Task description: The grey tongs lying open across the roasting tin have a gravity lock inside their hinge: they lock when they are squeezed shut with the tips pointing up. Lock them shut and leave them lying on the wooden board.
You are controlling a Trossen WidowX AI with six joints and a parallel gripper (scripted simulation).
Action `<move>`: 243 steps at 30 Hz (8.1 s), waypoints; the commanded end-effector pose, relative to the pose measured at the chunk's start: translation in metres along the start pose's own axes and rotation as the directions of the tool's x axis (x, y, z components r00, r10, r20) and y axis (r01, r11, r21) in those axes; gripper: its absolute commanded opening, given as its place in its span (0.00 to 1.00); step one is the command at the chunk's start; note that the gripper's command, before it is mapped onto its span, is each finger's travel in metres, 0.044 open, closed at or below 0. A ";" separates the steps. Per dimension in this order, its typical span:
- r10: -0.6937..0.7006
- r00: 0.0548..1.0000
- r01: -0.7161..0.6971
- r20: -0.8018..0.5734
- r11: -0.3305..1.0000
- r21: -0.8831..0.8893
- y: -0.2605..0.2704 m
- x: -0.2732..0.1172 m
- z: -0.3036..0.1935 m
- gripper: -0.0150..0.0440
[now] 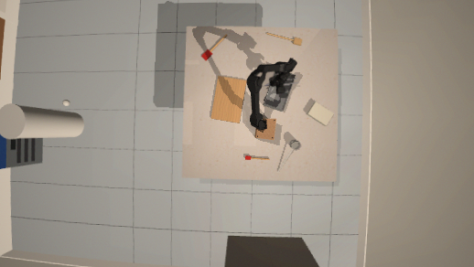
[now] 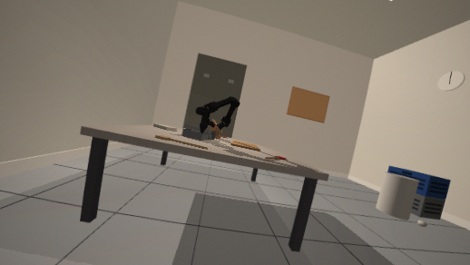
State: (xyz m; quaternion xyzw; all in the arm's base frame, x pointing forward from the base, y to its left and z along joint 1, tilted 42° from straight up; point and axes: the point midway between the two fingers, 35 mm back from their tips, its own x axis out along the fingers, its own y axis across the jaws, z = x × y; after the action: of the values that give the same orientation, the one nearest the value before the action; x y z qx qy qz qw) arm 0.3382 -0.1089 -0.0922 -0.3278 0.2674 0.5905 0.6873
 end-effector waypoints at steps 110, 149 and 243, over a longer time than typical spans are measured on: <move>0.005 1.000 0.007 0.012 0.552 -0.834 0.067 -0.104 0.378 0.00; -0.259 0.883 -0.217 -0.392 0.516 -0.829 0.112 -0.090 0.388 0.00; -0.201 0.912 -0.212 -0.357 0.513 -0.832 0.111 -0.090 0.387 0.00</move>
State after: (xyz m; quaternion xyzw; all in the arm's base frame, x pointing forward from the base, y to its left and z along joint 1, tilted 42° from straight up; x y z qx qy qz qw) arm 0.2055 0.1394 0.2098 -0.7527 0.0918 0.5426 0.3613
